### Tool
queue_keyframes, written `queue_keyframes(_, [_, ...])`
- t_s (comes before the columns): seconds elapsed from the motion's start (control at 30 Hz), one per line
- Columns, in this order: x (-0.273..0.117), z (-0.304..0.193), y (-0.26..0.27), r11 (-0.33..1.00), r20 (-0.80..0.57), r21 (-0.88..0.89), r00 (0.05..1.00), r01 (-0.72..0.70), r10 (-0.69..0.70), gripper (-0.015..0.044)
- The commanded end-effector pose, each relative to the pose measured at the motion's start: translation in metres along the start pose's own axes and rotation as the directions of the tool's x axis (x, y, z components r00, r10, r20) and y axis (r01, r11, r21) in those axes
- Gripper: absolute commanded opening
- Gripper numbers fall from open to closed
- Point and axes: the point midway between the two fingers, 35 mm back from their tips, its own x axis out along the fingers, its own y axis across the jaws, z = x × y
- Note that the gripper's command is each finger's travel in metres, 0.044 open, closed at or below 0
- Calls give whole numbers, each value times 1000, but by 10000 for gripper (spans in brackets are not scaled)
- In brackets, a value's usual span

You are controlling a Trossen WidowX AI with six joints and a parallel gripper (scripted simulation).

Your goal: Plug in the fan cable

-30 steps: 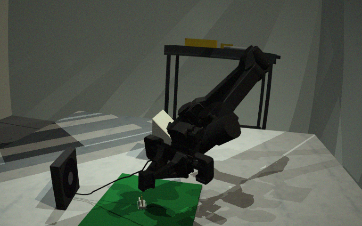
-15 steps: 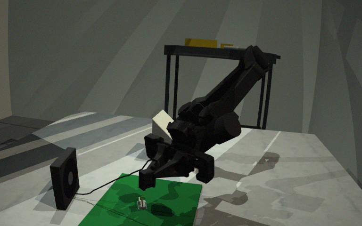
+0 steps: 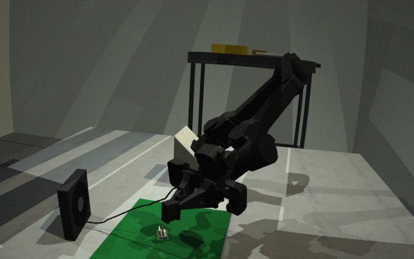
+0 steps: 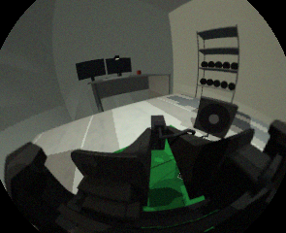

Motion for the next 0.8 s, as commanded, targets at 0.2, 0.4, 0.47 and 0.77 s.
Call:
queue_keyframes(0.2, [-1, -8, 0, 1000, 4, 4, 1000, 4, -4, 0])
queue_keyframes(0.4, [-1, -13, 0, 1000, 4, 5, 1000, 4, -4, 0])
queue_keyframes(0.47, [-1, -15, 0, 1000, 3, 5, 1000, 4, -4, 0])
queue_keyframes(0.77, [0, -23, 0, 1000, 3, 5, 1000, 4, -4, 0])
